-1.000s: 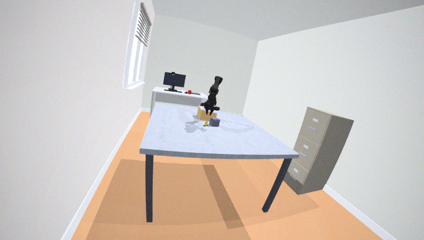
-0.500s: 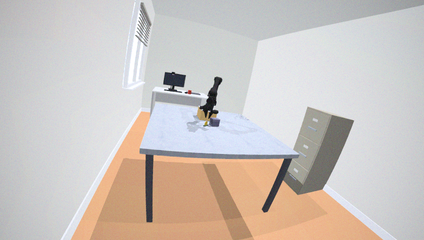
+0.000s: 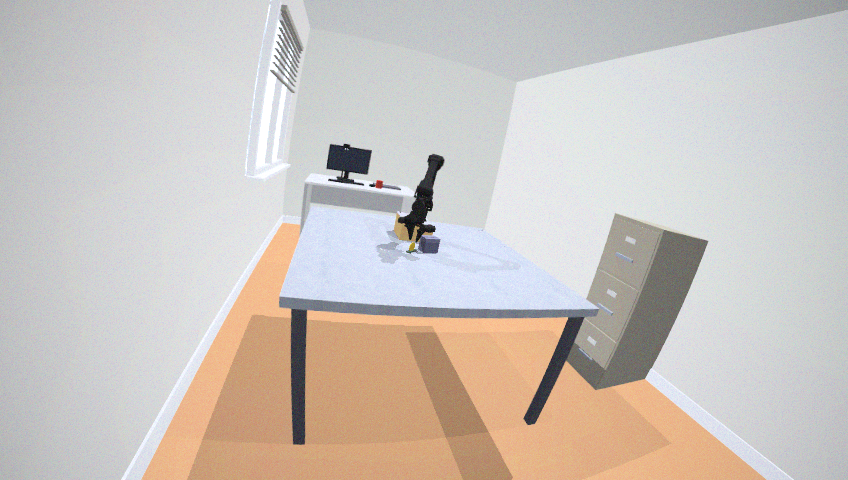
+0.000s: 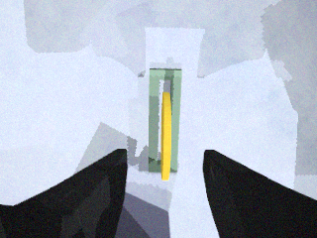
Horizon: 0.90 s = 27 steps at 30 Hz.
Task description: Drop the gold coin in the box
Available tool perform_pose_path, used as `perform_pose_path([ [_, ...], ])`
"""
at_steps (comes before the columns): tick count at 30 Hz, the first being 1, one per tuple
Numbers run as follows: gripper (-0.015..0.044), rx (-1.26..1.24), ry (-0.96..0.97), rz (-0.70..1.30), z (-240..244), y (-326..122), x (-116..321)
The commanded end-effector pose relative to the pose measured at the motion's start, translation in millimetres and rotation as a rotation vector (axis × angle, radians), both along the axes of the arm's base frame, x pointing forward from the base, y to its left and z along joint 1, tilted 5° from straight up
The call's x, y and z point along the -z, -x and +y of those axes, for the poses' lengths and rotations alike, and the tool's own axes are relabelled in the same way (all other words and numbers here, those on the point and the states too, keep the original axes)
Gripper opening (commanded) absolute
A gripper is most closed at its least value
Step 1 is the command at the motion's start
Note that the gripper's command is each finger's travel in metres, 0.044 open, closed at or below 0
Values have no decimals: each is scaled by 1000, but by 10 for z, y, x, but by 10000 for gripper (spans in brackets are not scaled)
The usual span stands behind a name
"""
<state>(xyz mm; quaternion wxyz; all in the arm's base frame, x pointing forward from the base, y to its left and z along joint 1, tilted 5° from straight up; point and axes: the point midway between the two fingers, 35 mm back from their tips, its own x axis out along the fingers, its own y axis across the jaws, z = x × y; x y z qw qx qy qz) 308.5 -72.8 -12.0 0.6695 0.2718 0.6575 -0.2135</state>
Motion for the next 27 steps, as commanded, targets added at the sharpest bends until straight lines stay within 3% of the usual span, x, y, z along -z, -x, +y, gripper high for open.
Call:
perform_pose_path([
  [1, 161, 4, -6, 5, 17, 12, 85],
  [26, 161, 4, -6, 6, 46, 11, 457],
  [27, 134, 4, -6, 6, 46, 11, 457],
])
